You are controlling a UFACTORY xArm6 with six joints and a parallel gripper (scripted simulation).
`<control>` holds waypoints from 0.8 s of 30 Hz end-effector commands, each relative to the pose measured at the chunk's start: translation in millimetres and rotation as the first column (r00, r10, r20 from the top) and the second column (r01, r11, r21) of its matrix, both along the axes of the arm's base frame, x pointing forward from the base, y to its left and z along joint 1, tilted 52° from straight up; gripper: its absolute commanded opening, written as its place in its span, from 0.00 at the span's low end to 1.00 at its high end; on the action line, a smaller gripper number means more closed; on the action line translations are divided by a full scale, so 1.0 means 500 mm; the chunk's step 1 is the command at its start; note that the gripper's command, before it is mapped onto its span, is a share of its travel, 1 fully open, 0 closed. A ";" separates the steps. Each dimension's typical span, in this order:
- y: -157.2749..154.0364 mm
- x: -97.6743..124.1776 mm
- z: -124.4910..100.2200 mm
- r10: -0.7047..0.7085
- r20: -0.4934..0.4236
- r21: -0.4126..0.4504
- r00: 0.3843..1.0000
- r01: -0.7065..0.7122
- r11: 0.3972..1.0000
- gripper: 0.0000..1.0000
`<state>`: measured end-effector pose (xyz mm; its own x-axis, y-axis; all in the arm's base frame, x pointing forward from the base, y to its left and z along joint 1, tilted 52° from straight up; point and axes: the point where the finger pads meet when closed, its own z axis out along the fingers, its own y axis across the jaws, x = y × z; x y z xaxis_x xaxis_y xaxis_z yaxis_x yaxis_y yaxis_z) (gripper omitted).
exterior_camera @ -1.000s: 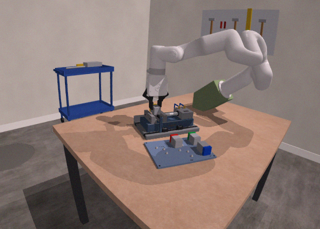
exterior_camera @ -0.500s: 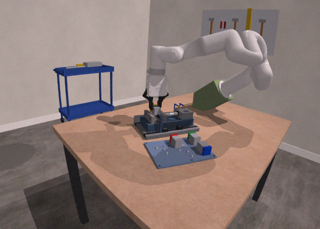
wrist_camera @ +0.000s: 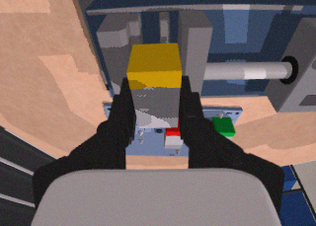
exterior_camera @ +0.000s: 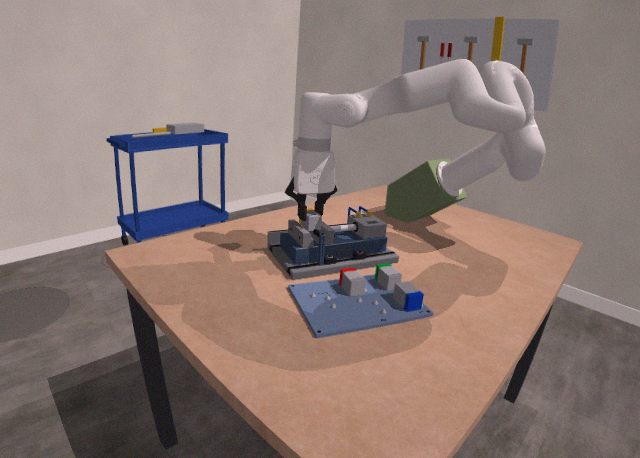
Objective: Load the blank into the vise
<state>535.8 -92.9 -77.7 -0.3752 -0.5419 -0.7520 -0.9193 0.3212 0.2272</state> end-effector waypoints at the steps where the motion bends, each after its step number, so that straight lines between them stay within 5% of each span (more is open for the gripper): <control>1: -0.004 0.002 0.002 -0.002 0.003 -0.002 1.000 0.002 1.000 0.00; 24: 0.000 0.003 0.000 -0.002 0.003 -0.002 1.000 0.002 1.000 0.00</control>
